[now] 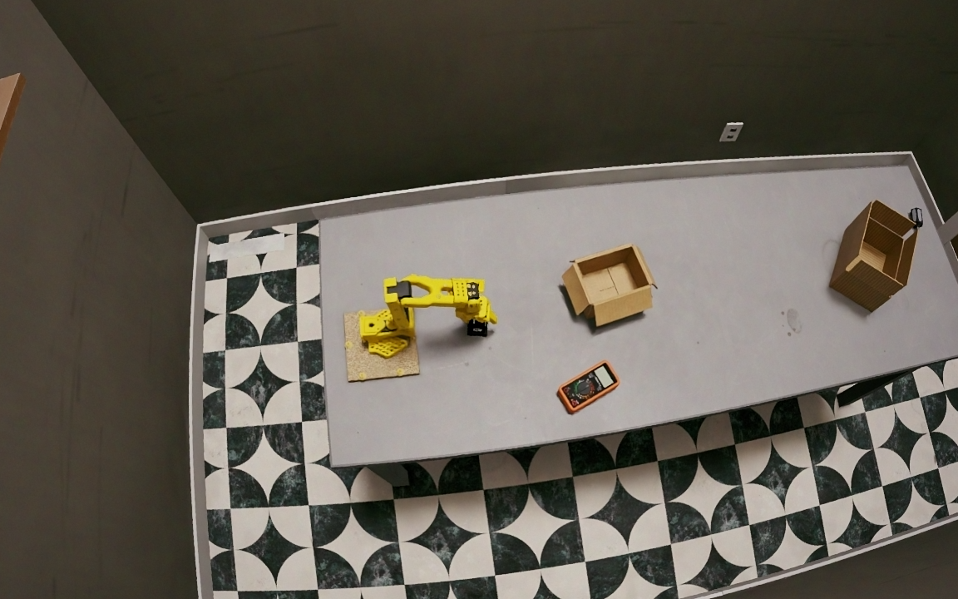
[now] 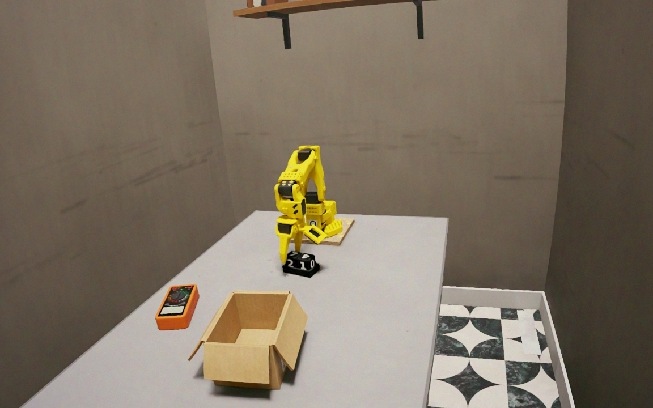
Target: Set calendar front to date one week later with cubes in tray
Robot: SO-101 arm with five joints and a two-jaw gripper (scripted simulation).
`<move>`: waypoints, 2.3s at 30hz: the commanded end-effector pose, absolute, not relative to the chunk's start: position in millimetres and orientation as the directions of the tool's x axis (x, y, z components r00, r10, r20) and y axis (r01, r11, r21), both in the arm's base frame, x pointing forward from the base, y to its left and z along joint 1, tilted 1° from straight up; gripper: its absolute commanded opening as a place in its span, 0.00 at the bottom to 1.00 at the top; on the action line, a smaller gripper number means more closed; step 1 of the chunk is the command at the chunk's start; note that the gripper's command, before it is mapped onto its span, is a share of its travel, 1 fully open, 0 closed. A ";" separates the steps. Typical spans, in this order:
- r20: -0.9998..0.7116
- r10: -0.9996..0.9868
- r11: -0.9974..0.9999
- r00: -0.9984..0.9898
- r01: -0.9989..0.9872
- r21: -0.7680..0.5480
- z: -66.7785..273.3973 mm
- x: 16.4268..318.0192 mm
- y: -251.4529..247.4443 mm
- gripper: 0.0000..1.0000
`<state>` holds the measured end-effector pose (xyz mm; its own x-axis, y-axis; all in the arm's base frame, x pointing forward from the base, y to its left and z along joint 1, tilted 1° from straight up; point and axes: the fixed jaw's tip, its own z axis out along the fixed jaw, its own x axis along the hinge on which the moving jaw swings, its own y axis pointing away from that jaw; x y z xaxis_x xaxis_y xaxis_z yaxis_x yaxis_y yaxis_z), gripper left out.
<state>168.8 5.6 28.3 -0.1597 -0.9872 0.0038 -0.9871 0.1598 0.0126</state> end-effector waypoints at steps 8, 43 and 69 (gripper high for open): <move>0.001 -0.985 0.174 -0.174 -0.985 0.003 61.9 169.6 4.3 0.36; 0.000 -0.983 0.185 -0.185 -0.983 0.001 75.3 167.1 4.3 0.36; -0.104 -0.662 0.750 -0.742 -0.656 -0.090 98.2 150.3 6.8 0.36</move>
